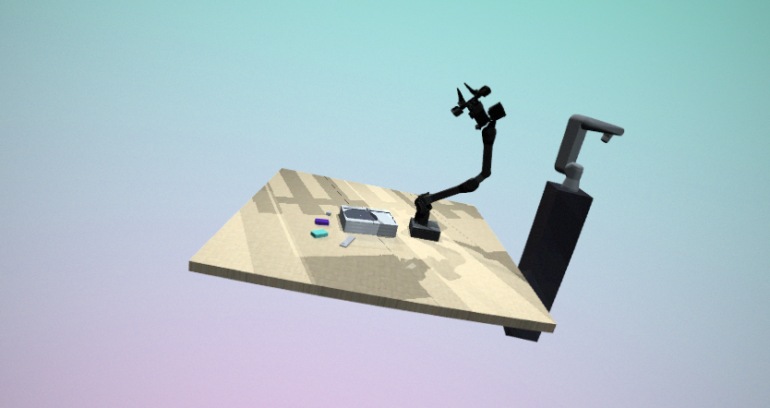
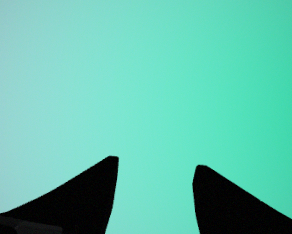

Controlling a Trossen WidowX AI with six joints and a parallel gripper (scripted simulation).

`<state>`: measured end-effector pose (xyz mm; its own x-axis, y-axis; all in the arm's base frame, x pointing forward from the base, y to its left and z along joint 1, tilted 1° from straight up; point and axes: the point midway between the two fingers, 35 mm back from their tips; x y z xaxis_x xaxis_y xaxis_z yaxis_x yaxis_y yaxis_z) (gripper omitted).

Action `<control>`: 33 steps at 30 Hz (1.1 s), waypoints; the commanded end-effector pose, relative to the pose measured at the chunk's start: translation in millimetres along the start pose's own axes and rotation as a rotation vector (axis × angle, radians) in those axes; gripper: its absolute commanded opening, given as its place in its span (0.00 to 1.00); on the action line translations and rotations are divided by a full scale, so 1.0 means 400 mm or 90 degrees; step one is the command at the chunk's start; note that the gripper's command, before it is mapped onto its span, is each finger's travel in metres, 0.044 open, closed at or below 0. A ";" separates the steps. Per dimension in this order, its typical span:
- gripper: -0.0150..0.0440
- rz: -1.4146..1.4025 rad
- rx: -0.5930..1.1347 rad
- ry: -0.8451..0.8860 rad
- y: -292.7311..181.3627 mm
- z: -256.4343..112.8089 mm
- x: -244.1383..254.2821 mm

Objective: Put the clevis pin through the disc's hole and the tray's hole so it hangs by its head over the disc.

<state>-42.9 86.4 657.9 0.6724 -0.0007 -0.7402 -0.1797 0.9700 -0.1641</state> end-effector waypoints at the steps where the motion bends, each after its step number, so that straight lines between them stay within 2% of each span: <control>1: 0.53 -0.002 0.032 0.072 -0.075 0.075 0.102; 7: 0.53 -0.007 0.066 0.195 -0.183 0.168 0.298; 12: 0.53 -0.011 0.081 0.255 -0.229 0.198 0.393; 18: 0.53 -0.027 0.112 0.391 -0.326 0.232 0.599; 25: 0.53 -0.038 0.108 0.575 -0.413 0.221 0.889; 30: 0.53 -0.044 0.099 0.652 -0.437 0.196 1.003; 33: 0.53 -0.050 0.091 0.735 -0.460 0.155 1.110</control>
<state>321.9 -68.6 427.5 -0.3078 -0.1963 -0.9310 -0.0258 0.9799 -0.1980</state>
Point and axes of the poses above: the point midway between the two fingers, 35 mm back from their tips, its own z axis out along the fingers, its own x axis across the jaws, y = z × x, and after that the axes turned 3 degrees about -z, right-handed
